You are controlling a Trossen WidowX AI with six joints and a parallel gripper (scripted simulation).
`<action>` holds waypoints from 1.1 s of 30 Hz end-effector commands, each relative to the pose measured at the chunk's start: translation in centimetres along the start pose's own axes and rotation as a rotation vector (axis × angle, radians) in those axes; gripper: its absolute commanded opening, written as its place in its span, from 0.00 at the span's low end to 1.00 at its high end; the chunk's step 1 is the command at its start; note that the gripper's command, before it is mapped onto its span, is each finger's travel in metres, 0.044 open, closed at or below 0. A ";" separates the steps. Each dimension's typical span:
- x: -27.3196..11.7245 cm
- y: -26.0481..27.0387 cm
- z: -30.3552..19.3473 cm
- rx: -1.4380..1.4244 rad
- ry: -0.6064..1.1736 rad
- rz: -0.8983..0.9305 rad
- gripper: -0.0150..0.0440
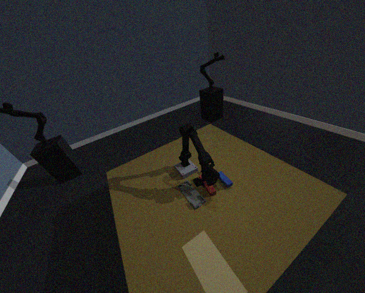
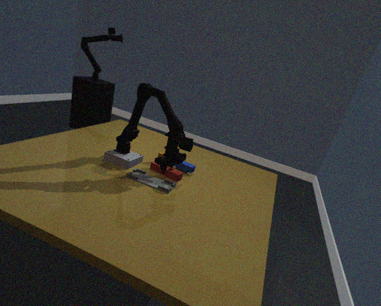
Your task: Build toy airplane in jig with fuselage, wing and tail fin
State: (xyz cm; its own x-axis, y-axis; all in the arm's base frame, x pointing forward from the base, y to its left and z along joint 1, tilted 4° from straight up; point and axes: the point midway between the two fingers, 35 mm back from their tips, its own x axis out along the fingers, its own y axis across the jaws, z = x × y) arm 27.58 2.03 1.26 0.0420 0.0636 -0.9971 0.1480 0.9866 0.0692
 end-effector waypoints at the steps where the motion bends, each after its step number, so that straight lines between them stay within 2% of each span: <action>1: 0.3 0.1 -0.2 0.007 0.011 0.004 0.54; 6: 0.3 0.1 -0.2 0.007 0.011 0.004 0.49; 11: -0.1 0.1 -0.1 0.006 0.010 0.002 0.26; 12: -0.3 0.1 0.0 0.005 0.009 0.001 0.25; 33: -6.6 0.2 0.7 0.000 0.008 0.003 0.25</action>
State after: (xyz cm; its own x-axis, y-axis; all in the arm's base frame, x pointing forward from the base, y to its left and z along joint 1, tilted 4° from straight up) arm 27.88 1.77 6.44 0.0196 0.0662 -0.9976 0.1568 0.9853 0.0685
